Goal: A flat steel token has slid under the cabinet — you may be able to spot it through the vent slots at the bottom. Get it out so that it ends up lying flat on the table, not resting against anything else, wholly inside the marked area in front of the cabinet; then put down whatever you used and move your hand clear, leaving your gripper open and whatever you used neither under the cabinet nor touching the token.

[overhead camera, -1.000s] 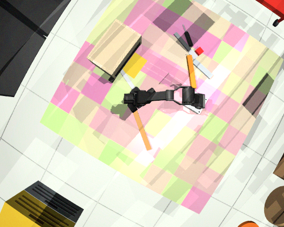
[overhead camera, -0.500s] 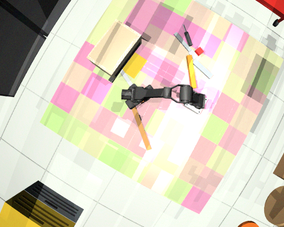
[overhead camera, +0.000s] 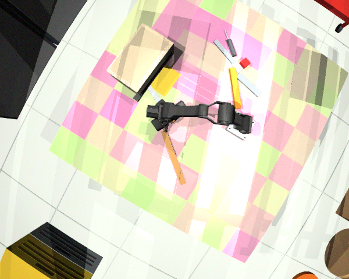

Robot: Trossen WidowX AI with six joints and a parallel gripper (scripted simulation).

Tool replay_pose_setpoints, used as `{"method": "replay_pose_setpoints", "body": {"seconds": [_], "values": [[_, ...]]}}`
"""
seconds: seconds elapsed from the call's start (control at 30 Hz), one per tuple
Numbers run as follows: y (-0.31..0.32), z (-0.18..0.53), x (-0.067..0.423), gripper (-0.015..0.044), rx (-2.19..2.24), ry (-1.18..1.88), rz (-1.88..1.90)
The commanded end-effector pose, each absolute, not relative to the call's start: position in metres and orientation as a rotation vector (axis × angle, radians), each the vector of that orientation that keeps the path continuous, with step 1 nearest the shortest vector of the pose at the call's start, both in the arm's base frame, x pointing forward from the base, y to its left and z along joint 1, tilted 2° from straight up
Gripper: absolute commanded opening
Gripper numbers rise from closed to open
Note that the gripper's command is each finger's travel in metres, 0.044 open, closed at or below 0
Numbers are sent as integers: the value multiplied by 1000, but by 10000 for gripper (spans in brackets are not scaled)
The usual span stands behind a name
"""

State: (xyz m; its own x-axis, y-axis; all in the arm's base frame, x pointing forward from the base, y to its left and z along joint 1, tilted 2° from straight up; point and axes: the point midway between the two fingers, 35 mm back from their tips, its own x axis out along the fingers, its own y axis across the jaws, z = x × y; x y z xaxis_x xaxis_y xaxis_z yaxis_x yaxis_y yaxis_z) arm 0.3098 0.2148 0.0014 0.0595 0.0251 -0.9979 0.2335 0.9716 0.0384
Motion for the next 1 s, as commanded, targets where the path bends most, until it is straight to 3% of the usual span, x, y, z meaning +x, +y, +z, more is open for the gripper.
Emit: {"method": "replay_pose_setpoints", "body": {"seconds": [0.0, 0.97], "values": [[212, 2, 319, 0, 211, 1500, -161], [202, 5, 356, 0, 211, 1497, -161]]}}
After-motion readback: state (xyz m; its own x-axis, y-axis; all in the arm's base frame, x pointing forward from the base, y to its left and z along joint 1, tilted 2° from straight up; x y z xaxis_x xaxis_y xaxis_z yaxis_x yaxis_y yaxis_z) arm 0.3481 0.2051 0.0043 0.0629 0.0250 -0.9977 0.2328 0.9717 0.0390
